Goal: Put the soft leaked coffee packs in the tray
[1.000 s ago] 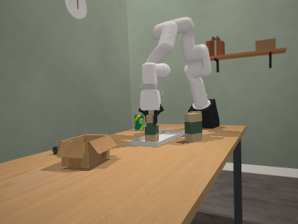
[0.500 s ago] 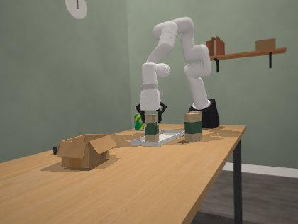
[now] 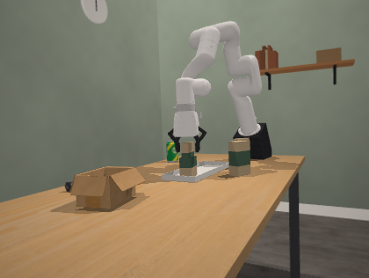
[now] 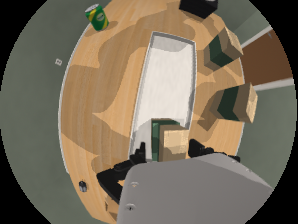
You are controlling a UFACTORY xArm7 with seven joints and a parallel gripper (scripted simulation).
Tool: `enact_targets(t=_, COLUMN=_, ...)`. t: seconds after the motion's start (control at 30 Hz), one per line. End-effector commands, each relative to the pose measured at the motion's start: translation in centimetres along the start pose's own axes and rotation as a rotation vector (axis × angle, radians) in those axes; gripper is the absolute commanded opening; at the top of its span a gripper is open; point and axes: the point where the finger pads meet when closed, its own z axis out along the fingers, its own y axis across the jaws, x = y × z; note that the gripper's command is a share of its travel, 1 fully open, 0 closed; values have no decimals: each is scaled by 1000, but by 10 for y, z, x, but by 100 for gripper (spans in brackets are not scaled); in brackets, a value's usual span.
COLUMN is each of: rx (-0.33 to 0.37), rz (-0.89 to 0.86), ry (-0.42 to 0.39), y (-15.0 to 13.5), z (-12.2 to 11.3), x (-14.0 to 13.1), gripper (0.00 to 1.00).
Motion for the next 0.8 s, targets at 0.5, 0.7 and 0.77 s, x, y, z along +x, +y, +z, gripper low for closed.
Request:
enact_targets(t=0.5, rx=1, rz=0, ry=-4, y=-1, z=-1, x=-2, gripper=87)
enact_targets(t=0.7, rx=1, rz=0, ry=-4, y=-1, z=-2, x=-2, gripper=87)
enact_targets(t=0.77, rx=1, rz=0, ry=-4, y=-1, z=-5, x=-2, gripper=87)
